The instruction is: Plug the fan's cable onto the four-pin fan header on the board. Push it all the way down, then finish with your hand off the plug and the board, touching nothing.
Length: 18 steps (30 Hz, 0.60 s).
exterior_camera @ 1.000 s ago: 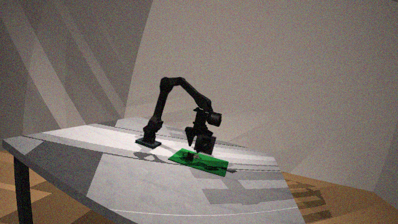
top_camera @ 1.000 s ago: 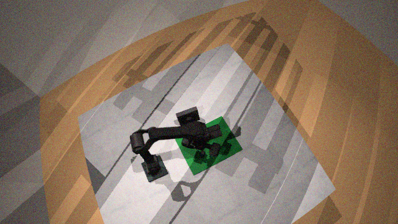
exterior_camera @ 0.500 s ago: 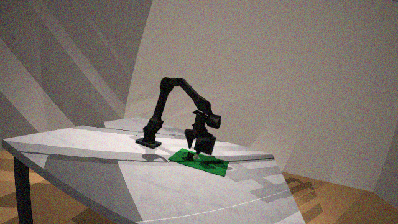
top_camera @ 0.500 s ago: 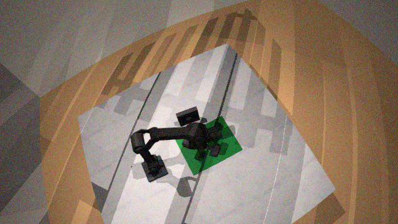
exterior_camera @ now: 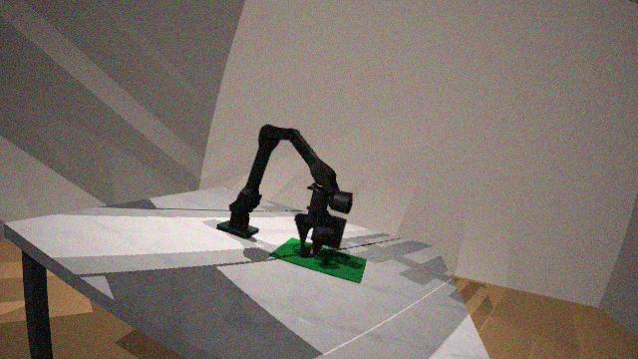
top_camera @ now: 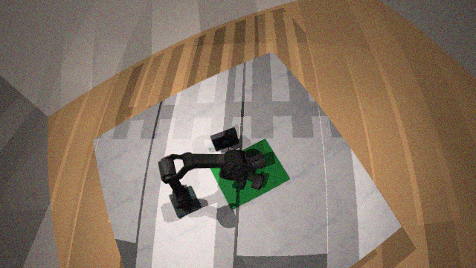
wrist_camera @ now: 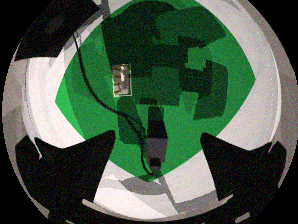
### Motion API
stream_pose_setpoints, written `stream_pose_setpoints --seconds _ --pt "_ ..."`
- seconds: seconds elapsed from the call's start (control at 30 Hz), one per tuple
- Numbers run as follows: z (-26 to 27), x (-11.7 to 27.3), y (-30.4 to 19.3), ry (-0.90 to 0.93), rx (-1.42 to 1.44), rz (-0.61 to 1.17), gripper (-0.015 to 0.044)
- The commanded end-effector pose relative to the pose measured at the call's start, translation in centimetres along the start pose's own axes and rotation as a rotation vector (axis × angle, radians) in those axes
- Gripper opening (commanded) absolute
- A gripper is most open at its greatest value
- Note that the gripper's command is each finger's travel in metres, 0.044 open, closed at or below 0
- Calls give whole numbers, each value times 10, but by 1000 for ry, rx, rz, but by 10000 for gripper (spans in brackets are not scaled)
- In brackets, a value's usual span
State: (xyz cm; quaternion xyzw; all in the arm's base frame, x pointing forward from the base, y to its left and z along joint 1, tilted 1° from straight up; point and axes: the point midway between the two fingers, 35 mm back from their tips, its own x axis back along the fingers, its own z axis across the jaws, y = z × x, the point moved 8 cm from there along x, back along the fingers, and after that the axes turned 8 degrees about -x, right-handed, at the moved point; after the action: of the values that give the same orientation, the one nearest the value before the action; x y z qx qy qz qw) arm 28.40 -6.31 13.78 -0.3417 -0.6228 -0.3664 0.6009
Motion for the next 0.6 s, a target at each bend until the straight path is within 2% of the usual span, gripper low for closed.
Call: stream_pose_setpoints --seconds 0.0,0.47,0.57 --pt "1 -11 -2 5 -6 11 440" --pt "2 -18 -2 5 -6 11 440" --pt "1 -16 -1 5 0 5 361"
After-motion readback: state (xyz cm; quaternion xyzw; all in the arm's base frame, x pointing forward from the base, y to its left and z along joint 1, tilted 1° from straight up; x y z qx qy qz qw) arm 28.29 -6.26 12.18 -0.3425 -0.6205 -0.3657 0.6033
